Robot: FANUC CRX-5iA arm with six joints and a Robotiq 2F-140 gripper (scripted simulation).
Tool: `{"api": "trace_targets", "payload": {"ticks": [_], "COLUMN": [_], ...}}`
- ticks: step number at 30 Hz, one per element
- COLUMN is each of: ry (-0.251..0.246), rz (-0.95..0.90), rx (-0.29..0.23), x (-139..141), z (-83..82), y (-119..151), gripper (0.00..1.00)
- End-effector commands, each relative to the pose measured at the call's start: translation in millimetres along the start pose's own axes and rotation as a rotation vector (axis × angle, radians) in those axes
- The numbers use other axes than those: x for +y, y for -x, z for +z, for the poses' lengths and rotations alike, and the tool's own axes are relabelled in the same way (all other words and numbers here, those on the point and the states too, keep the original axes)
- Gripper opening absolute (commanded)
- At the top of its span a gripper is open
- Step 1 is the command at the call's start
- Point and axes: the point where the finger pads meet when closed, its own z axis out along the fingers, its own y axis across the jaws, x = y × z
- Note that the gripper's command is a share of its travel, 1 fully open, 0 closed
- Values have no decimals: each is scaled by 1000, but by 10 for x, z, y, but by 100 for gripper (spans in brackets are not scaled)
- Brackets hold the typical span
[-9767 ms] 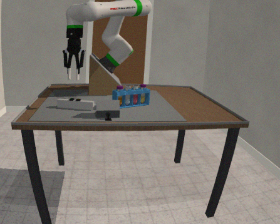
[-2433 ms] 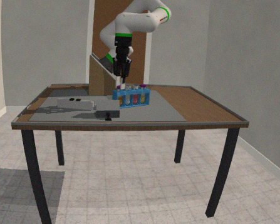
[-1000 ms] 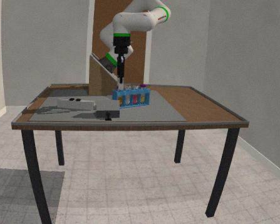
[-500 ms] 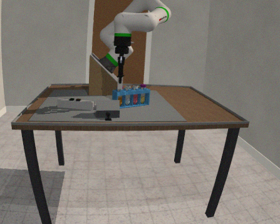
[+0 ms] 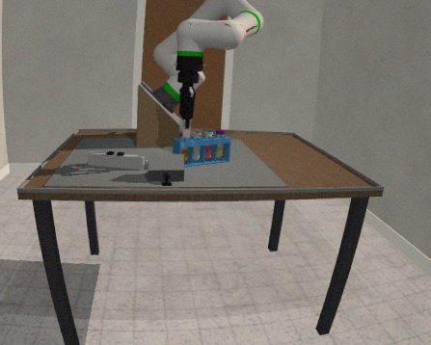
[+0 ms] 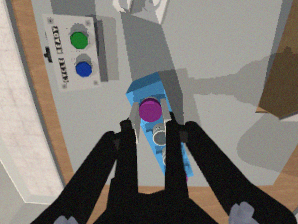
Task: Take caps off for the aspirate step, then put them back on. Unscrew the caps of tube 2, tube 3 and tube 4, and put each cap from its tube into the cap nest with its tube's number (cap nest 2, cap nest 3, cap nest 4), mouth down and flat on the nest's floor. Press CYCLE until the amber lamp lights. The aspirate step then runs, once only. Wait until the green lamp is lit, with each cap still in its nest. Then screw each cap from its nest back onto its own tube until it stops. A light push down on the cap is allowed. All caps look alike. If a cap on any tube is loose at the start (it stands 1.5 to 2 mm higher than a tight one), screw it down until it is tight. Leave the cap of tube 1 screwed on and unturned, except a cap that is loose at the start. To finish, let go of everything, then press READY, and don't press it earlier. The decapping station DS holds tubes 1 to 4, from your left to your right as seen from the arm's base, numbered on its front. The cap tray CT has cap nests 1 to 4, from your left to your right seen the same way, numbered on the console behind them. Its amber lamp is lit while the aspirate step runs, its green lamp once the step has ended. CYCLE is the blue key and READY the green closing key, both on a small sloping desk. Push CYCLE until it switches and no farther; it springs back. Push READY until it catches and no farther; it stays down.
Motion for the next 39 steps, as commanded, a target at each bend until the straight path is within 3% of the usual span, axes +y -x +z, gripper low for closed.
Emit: {"api": "trace_targets", "payload": {"ticks": [1, 13, 21, 22, 32, 35, 38, 39], "ry": [-8, -10, -10, -10, -10, -10, -9, -9], "rz": [-155, -752, -752, -752, -752, -669, -419, -419], "rx": [-10, -8, -8, -8, -8, -8, -9, -9], "x": [1, 1, 1, 1, 1, 1, 1, 1], "z": [-1, -4, -4, -4, -4, -4, -4, -4], "y": [-3, -3, -3, -3, -3, -3, -3, -3], "gripper": [0, 0, 0, 35, 35, 35, 35, 35]}}
